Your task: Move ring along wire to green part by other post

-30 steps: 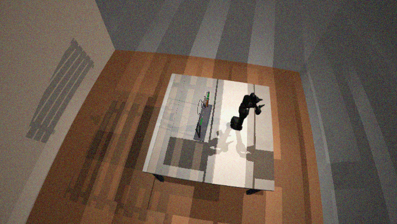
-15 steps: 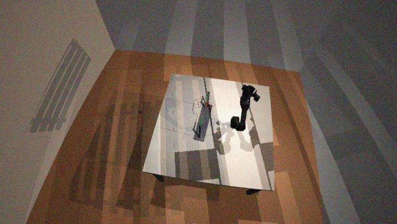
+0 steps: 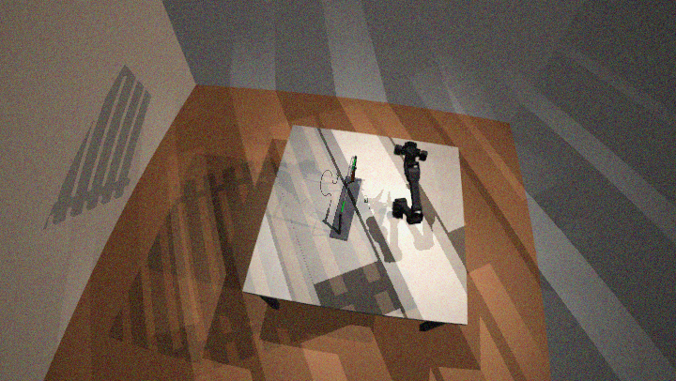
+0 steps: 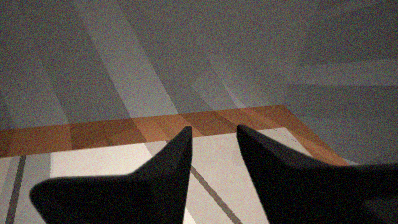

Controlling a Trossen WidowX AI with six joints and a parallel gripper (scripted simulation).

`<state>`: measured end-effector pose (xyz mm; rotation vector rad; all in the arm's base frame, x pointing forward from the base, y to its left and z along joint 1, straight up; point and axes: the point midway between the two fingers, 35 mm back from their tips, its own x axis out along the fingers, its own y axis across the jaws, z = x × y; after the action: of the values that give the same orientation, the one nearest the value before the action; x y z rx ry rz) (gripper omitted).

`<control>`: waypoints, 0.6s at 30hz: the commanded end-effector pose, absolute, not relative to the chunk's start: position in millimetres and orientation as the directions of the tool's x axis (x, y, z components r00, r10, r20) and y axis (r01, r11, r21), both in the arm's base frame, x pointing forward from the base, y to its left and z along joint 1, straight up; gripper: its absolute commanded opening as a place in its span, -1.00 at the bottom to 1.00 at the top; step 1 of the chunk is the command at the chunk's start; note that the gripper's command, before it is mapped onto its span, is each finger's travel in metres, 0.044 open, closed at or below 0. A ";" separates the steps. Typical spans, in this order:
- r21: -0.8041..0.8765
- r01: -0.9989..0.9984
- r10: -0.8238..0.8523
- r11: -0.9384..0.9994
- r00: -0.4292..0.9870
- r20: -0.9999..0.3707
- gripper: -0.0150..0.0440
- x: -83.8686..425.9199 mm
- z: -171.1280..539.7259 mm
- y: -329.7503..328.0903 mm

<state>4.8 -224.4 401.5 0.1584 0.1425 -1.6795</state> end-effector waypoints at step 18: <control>0.077 0.816 -0.773 0.572 0.569 -0.281 0.05 141.2 244.1 -228.0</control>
<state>126.5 -237.9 268.4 0.2007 0.2168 -1.0428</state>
